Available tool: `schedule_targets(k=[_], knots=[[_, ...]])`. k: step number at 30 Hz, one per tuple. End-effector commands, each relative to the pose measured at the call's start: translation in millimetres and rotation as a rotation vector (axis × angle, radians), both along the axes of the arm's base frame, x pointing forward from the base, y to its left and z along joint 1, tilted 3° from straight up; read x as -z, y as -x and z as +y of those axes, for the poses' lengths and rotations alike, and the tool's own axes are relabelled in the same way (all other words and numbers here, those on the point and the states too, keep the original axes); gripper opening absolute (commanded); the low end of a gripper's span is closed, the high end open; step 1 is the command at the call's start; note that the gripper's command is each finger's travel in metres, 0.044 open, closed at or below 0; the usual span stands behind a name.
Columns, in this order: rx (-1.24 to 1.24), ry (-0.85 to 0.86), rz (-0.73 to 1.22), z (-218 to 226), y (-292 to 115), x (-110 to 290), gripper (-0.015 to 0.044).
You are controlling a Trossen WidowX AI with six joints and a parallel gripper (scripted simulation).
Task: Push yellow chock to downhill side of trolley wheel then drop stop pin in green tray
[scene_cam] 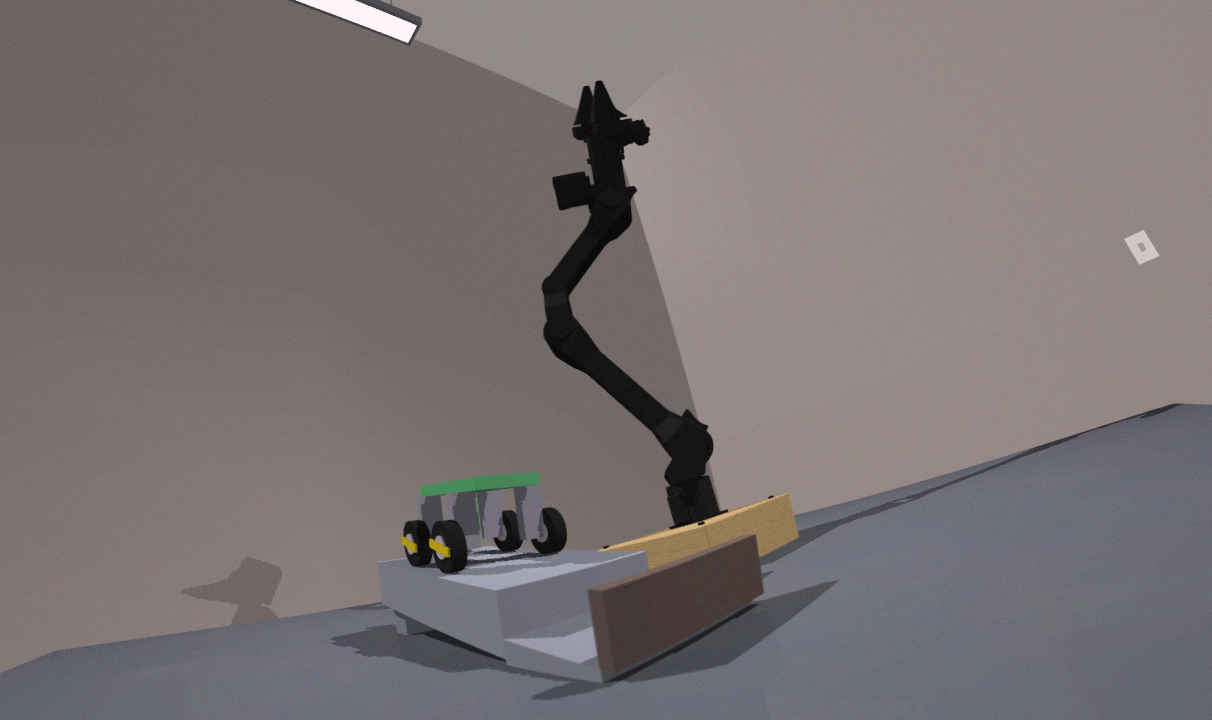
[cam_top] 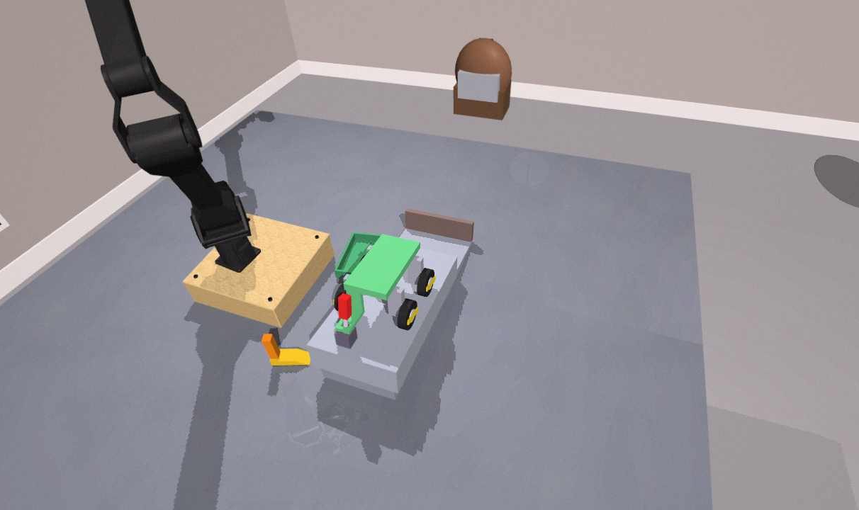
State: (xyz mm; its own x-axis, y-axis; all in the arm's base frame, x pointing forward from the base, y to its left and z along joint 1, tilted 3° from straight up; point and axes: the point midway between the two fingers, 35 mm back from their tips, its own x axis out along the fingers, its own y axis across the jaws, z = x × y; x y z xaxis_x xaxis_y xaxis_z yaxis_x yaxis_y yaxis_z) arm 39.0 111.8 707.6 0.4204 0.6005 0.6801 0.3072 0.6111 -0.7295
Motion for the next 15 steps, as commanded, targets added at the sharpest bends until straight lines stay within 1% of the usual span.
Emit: schedule_targets(k=[1, 8, 15], knots=[[0.003, 0.001, -0.003, 0.4, 0.4, 0.2, 0.0374], [0.12, 0.068, -0.109, 19.9, 10.9, 8.9, 0.019], [0.263, 0.175, -0.231, 49.6, 15.2, 22.4, 0.019]])
